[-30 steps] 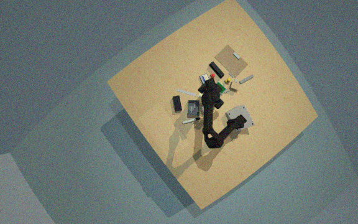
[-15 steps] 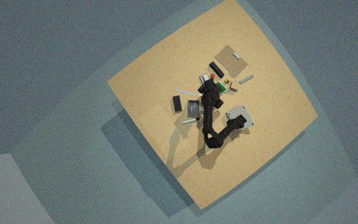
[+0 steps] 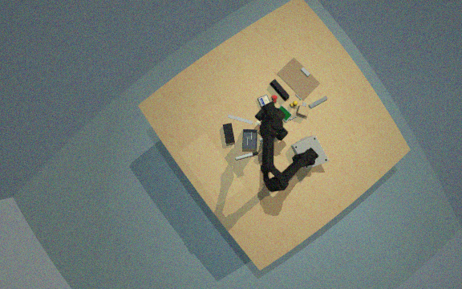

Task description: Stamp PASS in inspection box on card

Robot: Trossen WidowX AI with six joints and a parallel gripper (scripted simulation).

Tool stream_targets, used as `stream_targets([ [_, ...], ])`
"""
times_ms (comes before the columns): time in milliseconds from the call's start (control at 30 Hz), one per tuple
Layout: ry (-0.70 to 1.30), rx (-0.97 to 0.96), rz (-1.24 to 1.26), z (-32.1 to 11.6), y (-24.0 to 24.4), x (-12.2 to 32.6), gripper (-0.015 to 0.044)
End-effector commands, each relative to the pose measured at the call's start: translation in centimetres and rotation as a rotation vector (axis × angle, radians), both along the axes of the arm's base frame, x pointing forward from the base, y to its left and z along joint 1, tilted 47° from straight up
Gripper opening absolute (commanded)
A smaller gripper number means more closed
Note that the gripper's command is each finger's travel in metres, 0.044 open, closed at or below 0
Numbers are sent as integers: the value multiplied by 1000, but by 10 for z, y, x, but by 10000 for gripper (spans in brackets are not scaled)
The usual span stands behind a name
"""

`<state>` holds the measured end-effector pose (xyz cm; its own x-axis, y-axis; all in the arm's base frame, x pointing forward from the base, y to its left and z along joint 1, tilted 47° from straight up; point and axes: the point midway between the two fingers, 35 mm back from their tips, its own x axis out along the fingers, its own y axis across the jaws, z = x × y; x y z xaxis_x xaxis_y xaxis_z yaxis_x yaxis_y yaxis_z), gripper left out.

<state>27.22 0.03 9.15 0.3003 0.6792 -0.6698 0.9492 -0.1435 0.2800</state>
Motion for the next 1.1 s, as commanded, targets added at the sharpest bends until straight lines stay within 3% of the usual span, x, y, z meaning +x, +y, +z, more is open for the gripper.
stream_targets([
  [0,4,7,-4,-2,2,0,0],
  [1067,3,10,-3,-15,18,4,0],
])
